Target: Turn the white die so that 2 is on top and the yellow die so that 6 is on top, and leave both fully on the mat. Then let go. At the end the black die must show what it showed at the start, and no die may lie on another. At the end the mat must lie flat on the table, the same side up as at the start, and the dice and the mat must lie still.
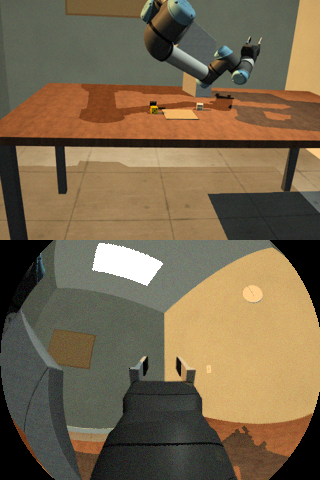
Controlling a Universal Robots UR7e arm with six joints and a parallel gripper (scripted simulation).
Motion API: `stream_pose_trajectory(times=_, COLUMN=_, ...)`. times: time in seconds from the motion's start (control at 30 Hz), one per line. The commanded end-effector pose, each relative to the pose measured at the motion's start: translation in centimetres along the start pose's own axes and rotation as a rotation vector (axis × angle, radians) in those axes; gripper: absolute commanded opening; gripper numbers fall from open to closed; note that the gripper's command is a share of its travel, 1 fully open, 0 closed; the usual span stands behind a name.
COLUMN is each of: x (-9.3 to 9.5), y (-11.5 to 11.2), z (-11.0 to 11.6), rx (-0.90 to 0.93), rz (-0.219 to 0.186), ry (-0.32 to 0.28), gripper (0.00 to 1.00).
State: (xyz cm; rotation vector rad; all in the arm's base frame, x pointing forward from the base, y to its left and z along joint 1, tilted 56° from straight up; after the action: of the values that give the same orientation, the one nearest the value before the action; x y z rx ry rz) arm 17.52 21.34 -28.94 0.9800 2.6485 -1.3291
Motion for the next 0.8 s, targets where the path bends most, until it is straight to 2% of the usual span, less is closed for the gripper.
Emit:
stream_pose_trajectory(times=0.0, x=-1.8, y=-0.1, z=0.2, rx=-0.053, rz=0.033, ry=-0.077, gripper=1.0)
stream_pose_trajectory(times=0.17, x=-5.4, y=-0.4, z=0.6, rx=-0.14, rz=0.095, ry=-0.227, gripper=1.0)
stream_pose_trajectory(times=0.23, x=-6.3, y=-0.5, z=0.7, rx=-0.159, rz=0.109, ry=-0.263, gripper=1.0)
stream_pose_trajectory(times=0.3, x=-8.2, y=-0.7, z=0.9, rx=-0.194, rz=0.138, ry=-0.337, gripper=1.0)
stream_pose_trajectory(times=0.33, x=-8.2, y=-0.7, z=0.9, rx=-0.196, rz=0.139, ry=-0.341, gripper=1.0)
stream_pose_trajectory(times=0.4, x=-10.3, y=-1.0, z=1.0, rx=-0.228, rz=0.168, ry=-0.42, gripper=1.0)
stream_pose_trajectory(times=0.5, x=-10.4, y=-1.0, z=1.0, rx=-0.231, rz=0.171, ry=-0.427, gripper=1.0)
stream_pose_trajectory(times=0.6, x=-13.9, y=-1.7, z=1.1, rx=-0.276, rz=0.218, ry=-0.56, gripper=1.0)
stream_pose_trajectory(times=0.63, x=-14.1, y=-1.7, z=1.1, rx=-0.278, rz=0.221, ry=-0.567, gripper=1.0)
stream_pose_trajectory(times=0.67, x=-15.3, y=-2.0, z=1.1, rx=-0.291, rz=0.237, ry=-0.614, gripper=1.0)
stream_pose_trajectory(times=0.7, x=-15.4, y=-2.0, z=1.1, rx=-0.292, rz=0.238, ry=-0.617, gripper=1.0)
stream_pose_trajectory(times=0.77, x=-17.7, y=-2.7, z=1.0, rx=-0.311, rz=0.267, ry=-0.703, gripper=1.0)
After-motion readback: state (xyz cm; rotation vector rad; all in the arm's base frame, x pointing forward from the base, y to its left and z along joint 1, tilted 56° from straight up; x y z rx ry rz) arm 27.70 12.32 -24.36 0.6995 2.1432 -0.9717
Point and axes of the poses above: the point where the finger pads meet when closed, its own x axis out along the fingers, its own y axis across the jaws, z = x × y, the point moved 7 cm from there along -x, back along the fingers, and after that the axes turned 12 degrees about x, right-handed, at the moved point
